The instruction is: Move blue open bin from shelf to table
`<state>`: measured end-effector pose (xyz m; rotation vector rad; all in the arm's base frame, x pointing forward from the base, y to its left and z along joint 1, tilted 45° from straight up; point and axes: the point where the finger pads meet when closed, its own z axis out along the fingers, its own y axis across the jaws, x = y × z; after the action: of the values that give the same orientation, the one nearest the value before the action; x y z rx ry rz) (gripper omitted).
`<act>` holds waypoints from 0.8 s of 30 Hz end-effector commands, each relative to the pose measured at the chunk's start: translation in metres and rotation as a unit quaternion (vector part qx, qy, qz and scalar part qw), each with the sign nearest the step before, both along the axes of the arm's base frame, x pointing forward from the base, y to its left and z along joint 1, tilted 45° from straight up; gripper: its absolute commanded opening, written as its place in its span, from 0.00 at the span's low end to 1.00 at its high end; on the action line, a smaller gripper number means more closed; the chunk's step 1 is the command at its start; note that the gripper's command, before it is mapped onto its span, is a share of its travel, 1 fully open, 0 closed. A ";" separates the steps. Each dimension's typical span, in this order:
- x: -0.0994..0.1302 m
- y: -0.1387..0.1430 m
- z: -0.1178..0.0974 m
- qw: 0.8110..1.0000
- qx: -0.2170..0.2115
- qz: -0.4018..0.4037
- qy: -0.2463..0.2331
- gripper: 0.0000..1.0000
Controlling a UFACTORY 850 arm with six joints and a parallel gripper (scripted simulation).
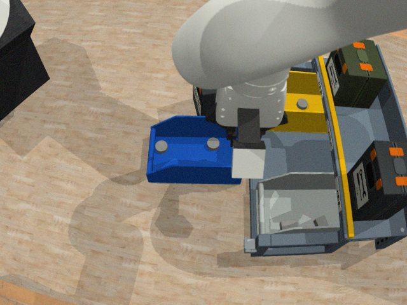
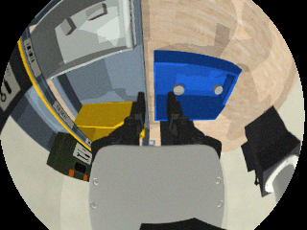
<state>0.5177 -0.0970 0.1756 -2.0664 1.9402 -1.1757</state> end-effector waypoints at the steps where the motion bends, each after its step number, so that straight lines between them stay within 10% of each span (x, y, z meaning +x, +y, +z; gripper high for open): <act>1: -0.018 0.014 0.024 1.000 0.000 0.000 0.000 0.33; 24: -0.032 0.025 0.041 1.000 0.000 0.000 0.000 0.33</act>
<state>0.4862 -0.0724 0.2161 -2.0671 1.9401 -1.1749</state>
